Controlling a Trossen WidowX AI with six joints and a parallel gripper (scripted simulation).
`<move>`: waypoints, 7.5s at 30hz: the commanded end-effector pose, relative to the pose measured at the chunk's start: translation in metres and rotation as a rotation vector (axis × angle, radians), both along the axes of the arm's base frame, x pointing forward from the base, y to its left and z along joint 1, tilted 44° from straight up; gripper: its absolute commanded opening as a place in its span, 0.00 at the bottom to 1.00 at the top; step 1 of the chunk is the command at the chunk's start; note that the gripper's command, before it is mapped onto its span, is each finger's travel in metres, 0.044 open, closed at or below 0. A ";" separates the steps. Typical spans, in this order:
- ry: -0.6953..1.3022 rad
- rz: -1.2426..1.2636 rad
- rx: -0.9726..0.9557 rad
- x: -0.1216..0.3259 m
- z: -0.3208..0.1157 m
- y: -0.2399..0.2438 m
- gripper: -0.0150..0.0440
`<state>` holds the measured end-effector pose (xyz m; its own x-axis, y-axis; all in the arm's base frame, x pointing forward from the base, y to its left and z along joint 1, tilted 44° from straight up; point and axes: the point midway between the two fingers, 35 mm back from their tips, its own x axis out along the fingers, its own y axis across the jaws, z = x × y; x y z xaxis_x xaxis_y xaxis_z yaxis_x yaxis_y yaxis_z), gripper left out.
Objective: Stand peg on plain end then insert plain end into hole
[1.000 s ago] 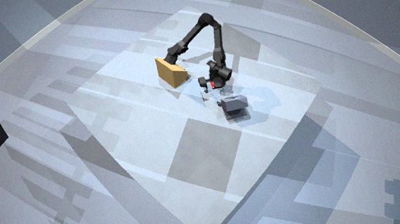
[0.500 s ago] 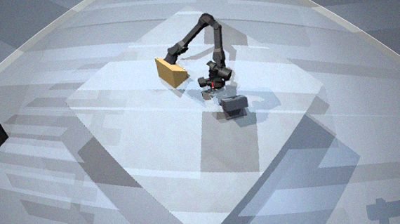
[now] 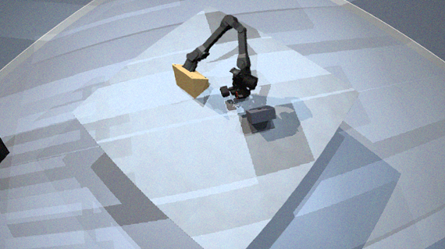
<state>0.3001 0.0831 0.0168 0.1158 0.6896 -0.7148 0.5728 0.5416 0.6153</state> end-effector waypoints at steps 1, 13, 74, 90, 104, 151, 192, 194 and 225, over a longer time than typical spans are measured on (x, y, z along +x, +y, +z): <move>0.004 -0.002 0.004 0.000 0.000 0.001 0.34; -0.038 -0.044 -0.041 -0.003 0.004 -0.002 0.34; -0.324 -0.376 -0.346 -0.030 0.034 -0.007 0.34; -0.398 -0.462 -0.425 -0.039 0.041 -0.005 0.34; -0.463 -0.537 -0.494 -0.047 0.046 -0.002 0.34; -0.677 -0.790 -0.727 -0.073 0.056 0.013 0.34; -0.733 -0.850 -0.778 -0.081 0.056 0.023 0.34; -0.733 -0.851 -0.778 -0.082 0.056 0.024 0.34; -0.744 -0.878 -0.776 -0.087 0.058 0.030 0.34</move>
